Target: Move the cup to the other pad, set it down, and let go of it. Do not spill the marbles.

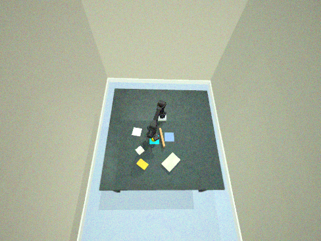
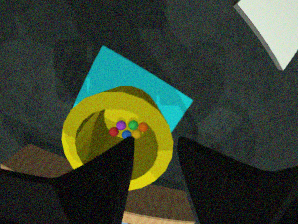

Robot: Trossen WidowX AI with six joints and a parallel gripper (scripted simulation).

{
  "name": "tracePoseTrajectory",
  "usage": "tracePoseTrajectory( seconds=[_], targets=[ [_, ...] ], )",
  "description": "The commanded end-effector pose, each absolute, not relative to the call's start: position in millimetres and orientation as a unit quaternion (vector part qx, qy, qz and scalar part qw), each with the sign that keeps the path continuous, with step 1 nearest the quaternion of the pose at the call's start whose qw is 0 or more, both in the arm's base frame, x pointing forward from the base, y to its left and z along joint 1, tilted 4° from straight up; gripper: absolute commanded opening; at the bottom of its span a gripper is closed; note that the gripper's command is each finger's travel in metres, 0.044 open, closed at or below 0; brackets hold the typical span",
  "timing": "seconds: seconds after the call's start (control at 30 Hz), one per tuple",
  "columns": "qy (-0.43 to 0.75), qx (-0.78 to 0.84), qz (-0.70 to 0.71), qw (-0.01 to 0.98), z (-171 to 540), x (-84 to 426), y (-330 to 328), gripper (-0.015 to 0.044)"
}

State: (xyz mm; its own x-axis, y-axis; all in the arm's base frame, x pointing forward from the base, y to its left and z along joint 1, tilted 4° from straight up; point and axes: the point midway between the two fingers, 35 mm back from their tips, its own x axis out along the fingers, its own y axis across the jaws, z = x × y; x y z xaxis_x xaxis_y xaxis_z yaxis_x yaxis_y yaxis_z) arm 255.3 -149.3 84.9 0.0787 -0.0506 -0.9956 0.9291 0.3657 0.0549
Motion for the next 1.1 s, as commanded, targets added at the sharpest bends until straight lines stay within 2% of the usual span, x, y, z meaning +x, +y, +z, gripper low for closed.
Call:
tracePoseTrajectory(
  seconds=[0.0, 0.6, 0.97, 1.07],
  targets=[
    [0.550, 0.399, -0.396, 0.618, 91, 255, -149, 0.0147],
    [0.551, 0.399, -0.395, 0.618, 114, 253, -149, 0.0147],
    [0.551, 0.399, -0.397, 0.617, 113, 253, -149, 0.0435],
    [0.551, 0.399, -0.397, 0.617, 121, 253, -149, 0.0440]
  ],
)
